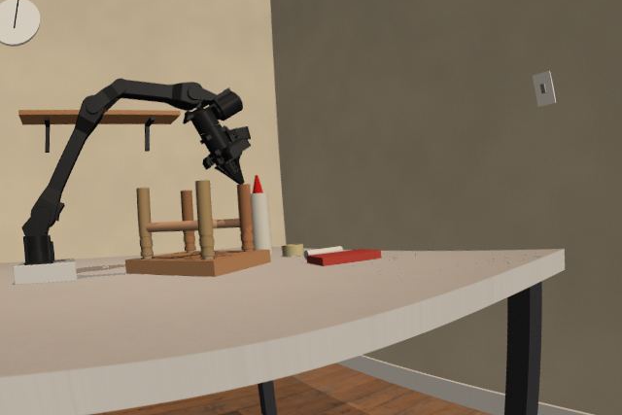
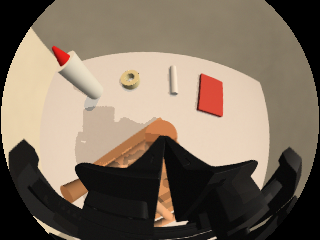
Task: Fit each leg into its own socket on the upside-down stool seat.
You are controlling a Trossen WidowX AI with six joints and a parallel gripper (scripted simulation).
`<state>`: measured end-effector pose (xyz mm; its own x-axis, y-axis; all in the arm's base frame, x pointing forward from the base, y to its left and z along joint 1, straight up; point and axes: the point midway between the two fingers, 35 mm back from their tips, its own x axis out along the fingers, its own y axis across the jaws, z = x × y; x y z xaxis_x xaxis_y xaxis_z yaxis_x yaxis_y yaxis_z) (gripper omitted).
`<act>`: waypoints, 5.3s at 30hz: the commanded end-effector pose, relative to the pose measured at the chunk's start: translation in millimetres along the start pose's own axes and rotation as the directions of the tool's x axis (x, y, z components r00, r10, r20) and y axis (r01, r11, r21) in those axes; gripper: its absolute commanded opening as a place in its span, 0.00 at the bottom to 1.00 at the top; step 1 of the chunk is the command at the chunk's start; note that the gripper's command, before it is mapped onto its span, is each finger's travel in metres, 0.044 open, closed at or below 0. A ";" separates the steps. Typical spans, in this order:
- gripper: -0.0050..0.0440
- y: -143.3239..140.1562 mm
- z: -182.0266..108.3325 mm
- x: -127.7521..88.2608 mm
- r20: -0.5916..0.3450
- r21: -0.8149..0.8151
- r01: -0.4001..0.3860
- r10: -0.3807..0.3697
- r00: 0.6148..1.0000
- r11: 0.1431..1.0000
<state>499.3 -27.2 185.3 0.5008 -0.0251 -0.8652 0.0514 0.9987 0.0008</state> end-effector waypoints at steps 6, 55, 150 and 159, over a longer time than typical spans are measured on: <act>0.10 0.2 -5.6 6.4 -0.009 0.002 -0.001 0.001 1.000 1.000; 0.10 0.2 -8.1 10.6 -0.009 0.002 -0.001 0.001 1.000 1.000; 0.10 0.2 -13.8 20.4 -0.009 0.002 -0.001 0.001 1.000 1.000; 0.10 0.2 -14.3 21.2 -0.009 0.002 -0.001 0.001 1.000 1.000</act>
<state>499.8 -27.2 184.4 0.5398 -0.0271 -0.8414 0.0514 0.9987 0.0008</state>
